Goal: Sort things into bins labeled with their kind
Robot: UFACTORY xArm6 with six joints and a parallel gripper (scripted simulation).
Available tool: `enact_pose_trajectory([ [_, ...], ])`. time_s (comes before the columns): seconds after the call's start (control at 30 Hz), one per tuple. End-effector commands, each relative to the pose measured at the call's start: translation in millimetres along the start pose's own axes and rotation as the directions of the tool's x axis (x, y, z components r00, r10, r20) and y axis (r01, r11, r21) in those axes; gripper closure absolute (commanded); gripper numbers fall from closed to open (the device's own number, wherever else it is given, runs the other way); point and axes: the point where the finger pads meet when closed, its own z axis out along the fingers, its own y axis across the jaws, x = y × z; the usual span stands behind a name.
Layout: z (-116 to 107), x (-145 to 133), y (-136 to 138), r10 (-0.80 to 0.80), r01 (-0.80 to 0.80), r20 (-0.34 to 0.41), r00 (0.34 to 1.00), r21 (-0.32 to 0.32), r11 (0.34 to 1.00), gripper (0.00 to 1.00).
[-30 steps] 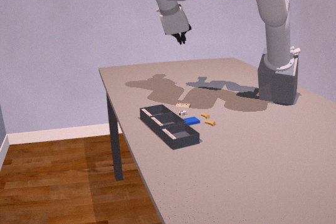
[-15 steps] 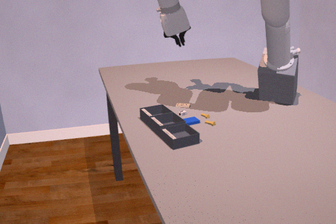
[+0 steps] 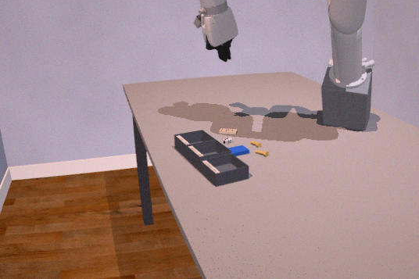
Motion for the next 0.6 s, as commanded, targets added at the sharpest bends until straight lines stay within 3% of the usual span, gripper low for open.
enact_pose_trajectory([
  [0.0,-5,-7,-5,-0.068,0.068,0.01,0.998,0.03,0.997,0.93],
  [0.33,-19,-44,-27,-0.368,0.364,0.005,0.93,0.125,0.923,0.93],
  [0.57,-25,-61,-35,-0.486,0.481,-0.013,0.874,0.166,0.861,0.93],
])
